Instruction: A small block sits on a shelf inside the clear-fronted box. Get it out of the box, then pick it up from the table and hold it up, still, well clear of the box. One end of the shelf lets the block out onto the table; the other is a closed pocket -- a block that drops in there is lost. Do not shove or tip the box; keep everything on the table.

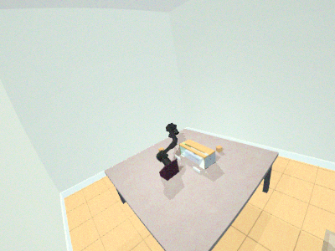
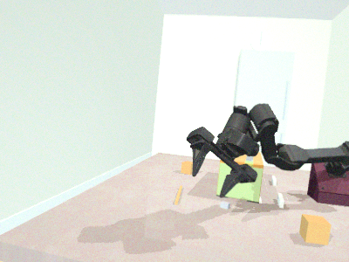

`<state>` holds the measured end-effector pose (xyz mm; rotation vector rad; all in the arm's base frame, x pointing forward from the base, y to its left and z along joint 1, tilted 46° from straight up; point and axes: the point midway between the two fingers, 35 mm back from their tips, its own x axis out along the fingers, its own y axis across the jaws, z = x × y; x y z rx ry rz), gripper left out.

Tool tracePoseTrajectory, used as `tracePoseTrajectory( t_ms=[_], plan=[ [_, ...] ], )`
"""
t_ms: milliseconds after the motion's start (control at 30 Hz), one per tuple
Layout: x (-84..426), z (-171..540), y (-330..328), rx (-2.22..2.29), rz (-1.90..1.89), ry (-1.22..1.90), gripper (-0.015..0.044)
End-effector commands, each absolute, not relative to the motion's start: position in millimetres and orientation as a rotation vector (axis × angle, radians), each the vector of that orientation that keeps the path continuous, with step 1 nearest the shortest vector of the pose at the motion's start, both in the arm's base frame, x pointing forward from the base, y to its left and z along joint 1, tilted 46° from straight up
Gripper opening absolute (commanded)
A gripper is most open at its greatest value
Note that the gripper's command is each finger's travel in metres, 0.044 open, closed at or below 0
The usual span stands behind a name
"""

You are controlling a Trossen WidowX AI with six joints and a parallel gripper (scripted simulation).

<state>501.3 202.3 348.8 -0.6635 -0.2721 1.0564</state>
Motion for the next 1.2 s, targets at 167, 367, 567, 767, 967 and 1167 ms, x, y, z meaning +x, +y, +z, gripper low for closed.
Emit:
tracePoseTrajectory(
  t_ms=[167,367,567,767,967,1167],
  plan=[
    [481.4,385.6,221.1,-0.795,1.018,-0.446,0.0400],
    [432.7,455.2,250.9,-1.011,0.892,-0.778,0.0400],
    [366.6,526.3,271.3,-1.179,0.680,-1.117,0.0400],
    [295.0,590.7,265.1,-1.214,0.462,-1.332,0.0400],
    [232.2,634.7,253.3,-1.229,0.245,-1.514,0.0400],
    [145.4,681.4,223.8,-1.213,-0.130,-1.731,0.0400]
  ],
)
